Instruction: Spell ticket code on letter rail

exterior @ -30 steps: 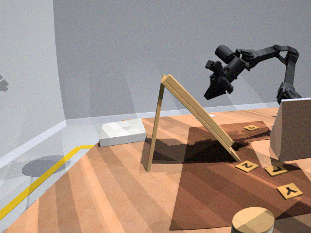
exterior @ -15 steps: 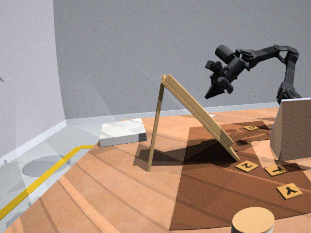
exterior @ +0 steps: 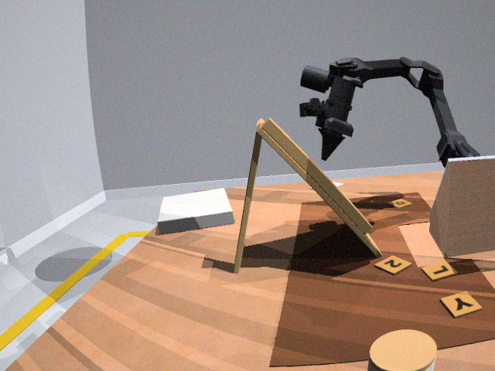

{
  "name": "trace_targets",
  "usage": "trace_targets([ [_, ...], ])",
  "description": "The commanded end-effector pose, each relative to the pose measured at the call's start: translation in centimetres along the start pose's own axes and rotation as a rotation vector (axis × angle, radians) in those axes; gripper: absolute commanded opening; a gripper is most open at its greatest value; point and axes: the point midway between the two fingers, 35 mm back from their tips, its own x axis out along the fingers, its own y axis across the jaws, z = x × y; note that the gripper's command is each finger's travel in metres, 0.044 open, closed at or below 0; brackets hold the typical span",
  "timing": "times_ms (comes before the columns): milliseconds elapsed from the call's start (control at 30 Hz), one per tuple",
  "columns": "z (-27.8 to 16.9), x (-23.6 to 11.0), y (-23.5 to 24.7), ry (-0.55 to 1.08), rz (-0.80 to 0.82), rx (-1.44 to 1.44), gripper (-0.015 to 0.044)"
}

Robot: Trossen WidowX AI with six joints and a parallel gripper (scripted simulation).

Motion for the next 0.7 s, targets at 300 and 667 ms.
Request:
trace_targets([
  [300,0.91,-0.43,-1.47,0.201,-0.059,-0.004,0.0000],
  [667,1.08,0.34,-1.20,0.201,-0.059,-0.004,0.0000],
])
